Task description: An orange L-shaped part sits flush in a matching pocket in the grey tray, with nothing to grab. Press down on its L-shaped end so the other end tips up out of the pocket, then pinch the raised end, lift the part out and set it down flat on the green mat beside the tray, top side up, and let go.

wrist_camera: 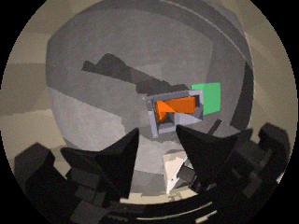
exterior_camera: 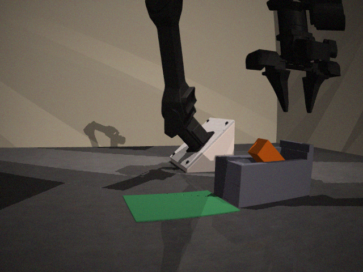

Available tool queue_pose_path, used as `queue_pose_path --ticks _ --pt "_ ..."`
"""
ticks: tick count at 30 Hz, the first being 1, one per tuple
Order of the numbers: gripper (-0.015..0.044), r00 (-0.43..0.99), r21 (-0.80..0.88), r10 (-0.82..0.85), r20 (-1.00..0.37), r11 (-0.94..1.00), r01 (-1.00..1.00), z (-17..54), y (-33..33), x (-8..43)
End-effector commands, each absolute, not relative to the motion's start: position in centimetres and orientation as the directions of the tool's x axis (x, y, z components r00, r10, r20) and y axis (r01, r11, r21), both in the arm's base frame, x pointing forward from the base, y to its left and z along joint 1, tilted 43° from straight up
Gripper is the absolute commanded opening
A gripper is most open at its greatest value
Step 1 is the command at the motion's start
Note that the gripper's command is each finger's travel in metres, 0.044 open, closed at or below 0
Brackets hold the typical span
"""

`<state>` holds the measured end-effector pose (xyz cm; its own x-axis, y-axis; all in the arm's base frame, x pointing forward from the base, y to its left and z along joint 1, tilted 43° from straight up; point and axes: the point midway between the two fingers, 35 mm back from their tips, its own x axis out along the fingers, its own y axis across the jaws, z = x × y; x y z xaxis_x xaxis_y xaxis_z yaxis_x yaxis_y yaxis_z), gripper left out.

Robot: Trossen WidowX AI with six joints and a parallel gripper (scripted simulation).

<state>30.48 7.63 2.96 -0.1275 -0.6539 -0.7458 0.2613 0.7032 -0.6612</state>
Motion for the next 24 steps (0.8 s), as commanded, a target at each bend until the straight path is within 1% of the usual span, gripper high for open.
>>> queue_pose_path --ticks 1,4,7,10,12,13,24 --pt "0.028 -0.133 -0.636 -0.658 -0.742 0.626 0.451 3.8 6.6 30.5" --pt "0.028 -0.137 -0.54 -0.658 -0.74 0.46 0.705 4.9 5.4 30.6" --pt "0.028 -0.142 -0.387 -0.659 -0.739 0.243 0.889 6.0 4.3 30.5" --pt "0.028 -0.147 -0.196 -0.66 -0.737 0.001 0.981 7.1 3.1 30.4" --pt "0.028 -0.15 -0.068 -0.66 -0.736 -0.148 0.987 7.8 2.3 30.3" --pt "0.028 -0.15 -0.032 -0.66 -0.736 -0.187 0.982 8.0 2.1 30.3" --pt "0.028 -0.15 -0.02 -0.661 -0.735 -0.2 0.98 7.0 1.1 30.1"
